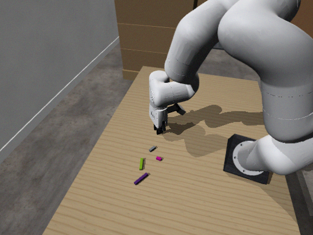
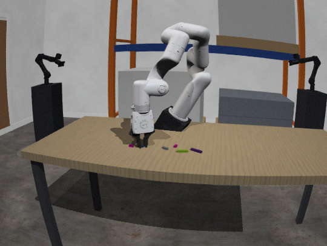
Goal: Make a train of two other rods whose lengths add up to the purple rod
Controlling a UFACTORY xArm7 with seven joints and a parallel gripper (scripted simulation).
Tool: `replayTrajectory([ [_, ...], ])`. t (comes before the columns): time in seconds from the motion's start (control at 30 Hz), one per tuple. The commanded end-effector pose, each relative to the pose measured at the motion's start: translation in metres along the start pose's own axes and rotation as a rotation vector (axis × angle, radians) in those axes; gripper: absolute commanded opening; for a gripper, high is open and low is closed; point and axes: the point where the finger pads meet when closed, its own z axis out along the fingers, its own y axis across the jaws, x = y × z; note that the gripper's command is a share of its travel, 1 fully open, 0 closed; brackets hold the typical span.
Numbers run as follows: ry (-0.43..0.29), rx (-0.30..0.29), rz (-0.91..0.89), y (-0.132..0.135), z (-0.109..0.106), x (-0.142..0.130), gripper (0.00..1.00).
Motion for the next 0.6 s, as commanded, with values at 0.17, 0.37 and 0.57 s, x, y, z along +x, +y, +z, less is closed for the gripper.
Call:
replayTrajectory([
  [0.17,-0.001,0.005,0.000,-0.002,-0.020,0.000,0.24],
  [0.37,-0.001,0.005,0.000,-0.002,-0.052,0.000,0.24],
  [0.57,-0.001,0.005,0.000,-0.001,-0.080,0.000,0.24],
])
